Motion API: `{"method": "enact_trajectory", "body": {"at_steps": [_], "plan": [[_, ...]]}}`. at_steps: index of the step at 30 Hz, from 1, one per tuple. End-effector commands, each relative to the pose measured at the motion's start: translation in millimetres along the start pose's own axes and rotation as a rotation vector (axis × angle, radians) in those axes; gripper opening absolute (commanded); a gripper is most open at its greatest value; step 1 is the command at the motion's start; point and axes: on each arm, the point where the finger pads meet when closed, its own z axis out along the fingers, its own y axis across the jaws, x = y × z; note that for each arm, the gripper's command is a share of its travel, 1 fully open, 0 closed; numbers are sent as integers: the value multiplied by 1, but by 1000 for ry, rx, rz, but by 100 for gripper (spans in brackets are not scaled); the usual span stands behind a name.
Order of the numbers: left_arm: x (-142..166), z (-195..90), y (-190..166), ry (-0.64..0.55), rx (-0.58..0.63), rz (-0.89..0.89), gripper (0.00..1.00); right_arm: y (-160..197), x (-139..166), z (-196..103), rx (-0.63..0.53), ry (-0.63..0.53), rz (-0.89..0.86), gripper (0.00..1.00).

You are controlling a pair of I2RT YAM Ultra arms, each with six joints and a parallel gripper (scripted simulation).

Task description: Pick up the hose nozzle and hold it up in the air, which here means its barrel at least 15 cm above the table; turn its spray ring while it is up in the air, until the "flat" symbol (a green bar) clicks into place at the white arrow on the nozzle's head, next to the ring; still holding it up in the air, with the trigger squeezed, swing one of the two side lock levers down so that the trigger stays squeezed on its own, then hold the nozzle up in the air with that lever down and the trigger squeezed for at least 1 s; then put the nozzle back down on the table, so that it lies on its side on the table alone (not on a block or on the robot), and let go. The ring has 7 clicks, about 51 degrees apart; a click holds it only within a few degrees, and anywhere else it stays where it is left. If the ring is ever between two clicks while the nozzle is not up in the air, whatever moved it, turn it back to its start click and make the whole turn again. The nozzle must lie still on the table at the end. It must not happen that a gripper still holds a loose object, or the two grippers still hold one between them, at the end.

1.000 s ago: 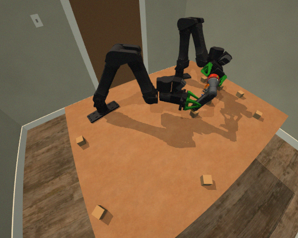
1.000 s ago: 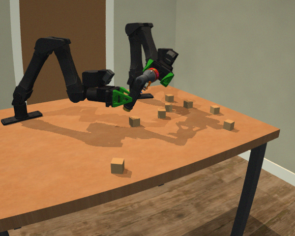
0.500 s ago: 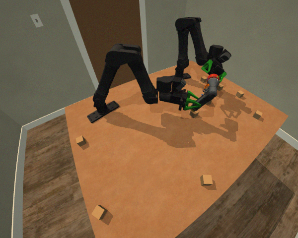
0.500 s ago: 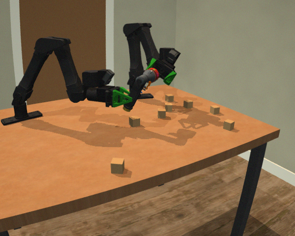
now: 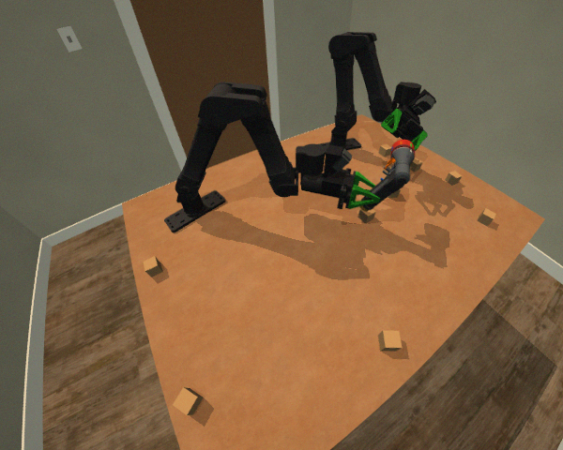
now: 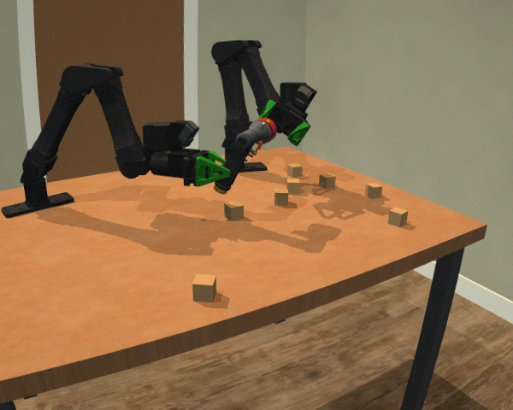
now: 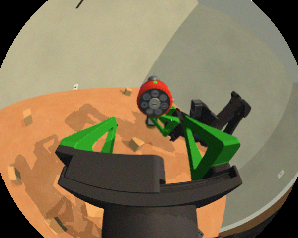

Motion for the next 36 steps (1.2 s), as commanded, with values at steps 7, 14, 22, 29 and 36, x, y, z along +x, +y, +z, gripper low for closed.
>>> {"method": "enact_trajectory", "body": {"at_steps": [7,14,22,29,36], "plan": [[10,-1,-6,17,33,-14,86,-3,-73,9,13,-196,68,36],[8,0,-8,17,41,-2,86,-3,-73,9,14,-196,68,36],[-7,2,-6,1,34,38,86,-3,-73,9,14,-196,68,36],[-13,2,-9,-6,35,74,86,-3,-73,9,14,-196,68,36],[-16,3,-9,-6,38,84,36,-3,-73,9,14,-196,68,36]]}}
